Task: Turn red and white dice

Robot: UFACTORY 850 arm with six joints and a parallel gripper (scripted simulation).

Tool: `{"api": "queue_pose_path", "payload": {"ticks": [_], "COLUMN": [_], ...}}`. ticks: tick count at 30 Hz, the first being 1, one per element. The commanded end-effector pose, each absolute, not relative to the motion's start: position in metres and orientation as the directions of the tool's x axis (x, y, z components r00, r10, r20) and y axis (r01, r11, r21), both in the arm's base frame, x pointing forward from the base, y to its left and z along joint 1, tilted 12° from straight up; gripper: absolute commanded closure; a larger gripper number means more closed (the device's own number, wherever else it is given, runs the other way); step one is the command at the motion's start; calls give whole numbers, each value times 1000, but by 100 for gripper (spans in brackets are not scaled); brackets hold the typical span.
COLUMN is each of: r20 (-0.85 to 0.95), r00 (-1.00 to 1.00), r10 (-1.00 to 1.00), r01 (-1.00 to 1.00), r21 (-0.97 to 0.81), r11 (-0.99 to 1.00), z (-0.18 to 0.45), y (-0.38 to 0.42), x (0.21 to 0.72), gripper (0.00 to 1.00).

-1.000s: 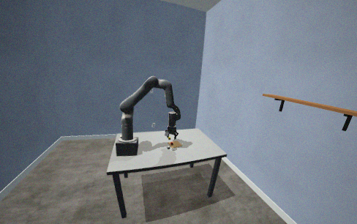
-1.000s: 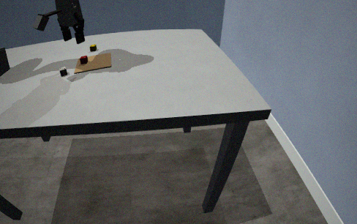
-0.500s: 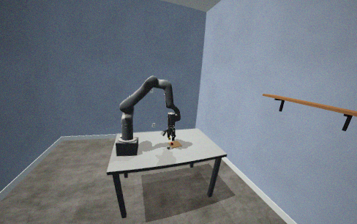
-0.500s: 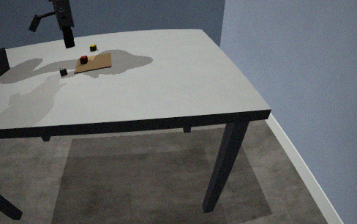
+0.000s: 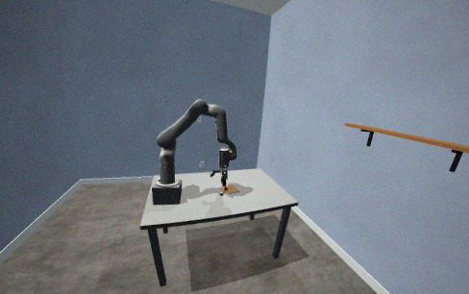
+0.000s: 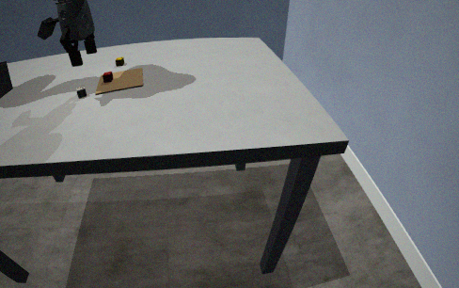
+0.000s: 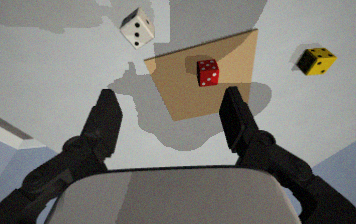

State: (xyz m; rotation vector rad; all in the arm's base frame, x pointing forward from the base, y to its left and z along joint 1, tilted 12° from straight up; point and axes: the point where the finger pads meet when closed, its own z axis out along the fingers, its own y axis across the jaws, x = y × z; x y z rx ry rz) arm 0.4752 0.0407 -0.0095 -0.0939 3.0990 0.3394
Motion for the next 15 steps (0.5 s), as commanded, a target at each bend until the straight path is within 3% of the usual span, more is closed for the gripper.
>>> {"api": "queue_pose_path", "payload": {"ticks": [1, 15], "r20": [19, 113], "r00": [-999, -863], "r10": [41, 492], "r01": [44, 505], "r21": [207, 172], "r11": [977, 846], "z": [-10, -15], "y": [38, 24], "x": [474, 463], "gripper": [0, 0]}}
